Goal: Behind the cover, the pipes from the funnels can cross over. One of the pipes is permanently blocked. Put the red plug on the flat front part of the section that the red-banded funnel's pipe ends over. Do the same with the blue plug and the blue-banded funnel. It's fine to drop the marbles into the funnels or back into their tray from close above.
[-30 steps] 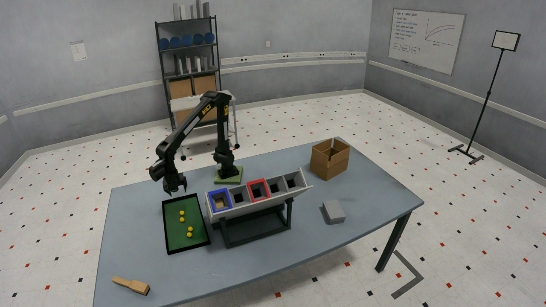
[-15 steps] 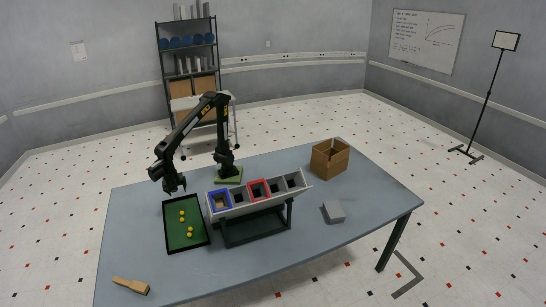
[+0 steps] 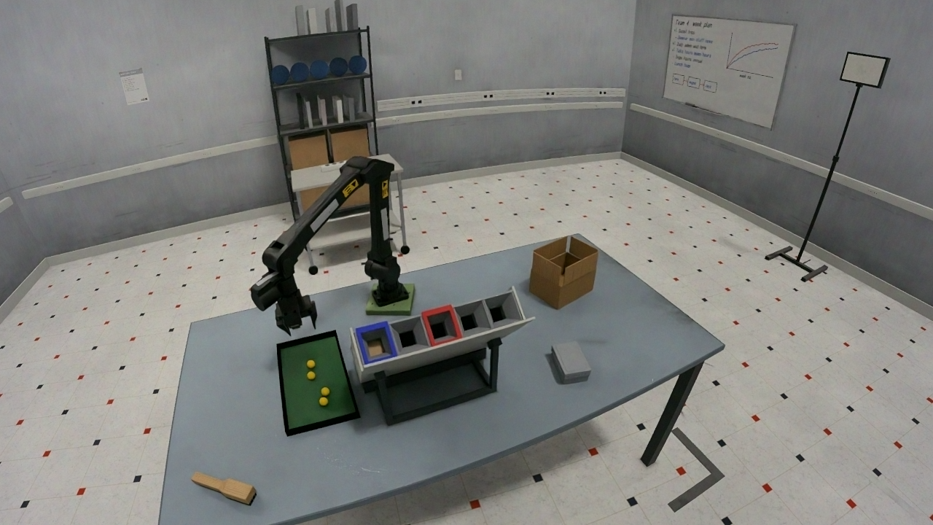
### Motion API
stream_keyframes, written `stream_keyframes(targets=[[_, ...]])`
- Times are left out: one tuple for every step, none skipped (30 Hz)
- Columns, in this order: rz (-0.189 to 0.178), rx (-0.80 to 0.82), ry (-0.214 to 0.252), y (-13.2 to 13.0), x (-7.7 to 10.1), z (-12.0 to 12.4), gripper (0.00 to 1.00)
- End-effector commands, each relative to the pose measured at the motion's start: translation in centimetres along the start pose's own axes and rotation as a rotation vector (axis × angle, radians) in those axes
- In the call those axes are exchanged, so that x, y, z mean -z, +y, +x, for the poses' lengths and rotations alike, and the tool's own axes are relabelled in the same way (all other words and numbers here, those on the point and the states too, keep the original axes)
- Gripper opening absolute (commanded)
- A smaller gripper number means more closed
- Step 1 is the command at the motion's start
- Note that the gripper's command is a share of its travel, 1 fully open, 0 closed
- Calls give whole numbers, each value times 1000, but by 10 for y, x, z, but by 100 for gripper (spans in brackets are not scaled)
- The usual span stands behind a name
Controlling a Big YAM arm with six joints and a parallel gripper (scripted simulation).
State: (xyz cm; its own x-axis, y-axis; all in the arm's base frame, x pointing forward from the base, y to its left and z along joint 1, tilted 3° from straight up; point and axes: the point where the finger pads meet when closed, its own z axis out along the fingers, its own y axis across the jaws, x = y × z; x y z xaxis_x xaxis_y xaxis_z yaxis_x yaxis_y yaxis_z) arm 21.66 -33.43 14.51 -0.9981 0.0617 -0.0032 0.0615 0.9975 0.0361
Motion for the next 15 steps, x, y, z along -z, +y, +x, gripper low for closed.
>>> stream_keyframes(targets=[[56, 6, -40, -19, 19, -11, 80], [59, 6, -42, -20, 19, -11, 80], [62, 7, -44, -20, 19, -11, 80], [65, 7, -47, -20, 19, -11, 80], [68, 7, -49, -21, 19, -11, 80], [68, 7, -49, -21, 19, -11, 80], [68, 7, -49, -21, 19, -11, 80], [68, 7, -49, -20, 11, -11, 80], [68, 7, -49, -20, 3, -11, 80], [68, 7, -49, -20, -6, -11, 80], [68, 7, -49, -20, -14, -11, 80], [68, 7, -49, -19, -22, -11, 80], [68, 7, -49, -19, -30, -11, 80], [68, 7, -49, -19, -38, -11, 80], [68, 7, -49, -18, -47, -11, 80]])
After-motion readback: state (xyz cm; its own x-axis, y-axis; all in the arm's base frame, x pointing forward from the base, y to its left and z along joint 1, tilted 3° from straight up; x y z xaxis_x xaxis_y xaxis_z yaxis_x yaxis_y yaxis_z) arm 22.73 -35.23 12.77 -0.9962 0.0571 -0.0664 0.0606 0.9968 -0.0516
